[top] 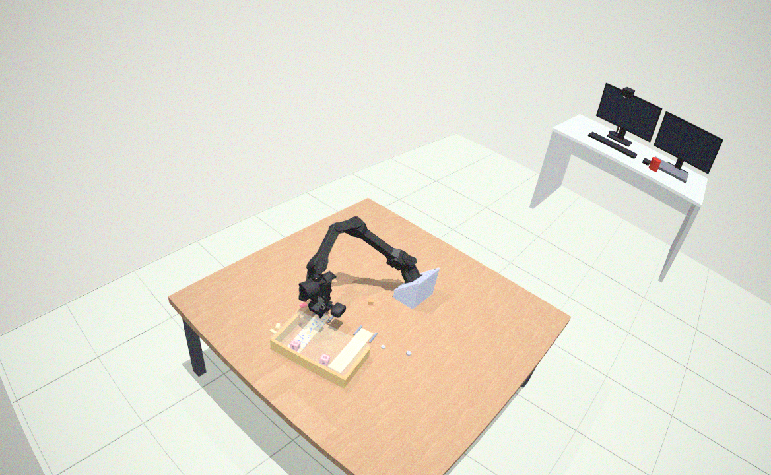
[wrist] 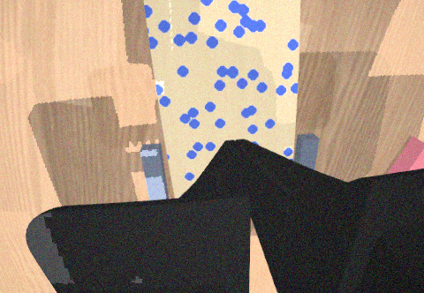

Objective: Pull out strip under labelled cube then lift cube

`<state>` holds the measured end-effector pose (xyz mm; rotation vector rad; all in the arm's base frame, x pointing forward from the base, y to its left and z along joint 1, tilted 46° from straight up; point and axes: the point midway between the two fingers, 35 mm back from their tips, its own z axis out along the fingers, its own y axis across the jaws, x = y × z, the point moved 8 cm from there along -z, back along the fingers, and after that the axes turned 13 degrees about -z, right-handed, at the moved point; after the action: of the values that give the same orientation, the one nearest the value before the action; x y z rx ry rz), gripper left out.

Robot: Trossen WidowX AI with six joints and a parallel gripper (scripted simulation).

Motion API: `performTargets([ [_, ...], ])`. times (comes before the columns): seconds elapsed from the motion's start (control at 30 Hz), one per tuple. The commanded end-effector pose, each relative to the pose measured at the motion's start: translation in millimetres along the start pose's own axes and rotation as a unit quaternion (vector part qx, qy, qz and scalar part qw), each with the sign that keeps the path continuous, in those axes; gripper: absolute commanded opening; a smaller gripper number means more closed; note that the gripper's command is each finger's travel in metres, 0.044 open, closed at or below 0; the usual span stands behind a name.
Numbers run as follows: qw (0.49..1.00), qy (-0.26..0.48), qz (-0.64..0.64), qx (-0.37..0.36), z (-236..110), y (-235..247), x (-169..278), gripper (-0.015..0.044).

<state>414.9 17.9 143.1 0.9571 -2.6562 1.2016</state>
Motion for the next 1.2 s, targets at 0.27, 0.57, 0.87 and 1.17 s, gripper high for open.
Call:
performTargets([
  [0.27,1.000,0.003,-0.001,-0.004,5.1,3.0,13.6,0.0000],
  [0.57,1.000,0.003,-0.001,-0.004,5.5,6.5,26.7,0.0000],
  [0.87,1.000,0.003,-0.001,-0.004,5.9,9.9,39.5,0.0000],
  [1.17,1.000,0.003,-0.001,-0.004,6.1,13.6,52.9,0.0000],
])
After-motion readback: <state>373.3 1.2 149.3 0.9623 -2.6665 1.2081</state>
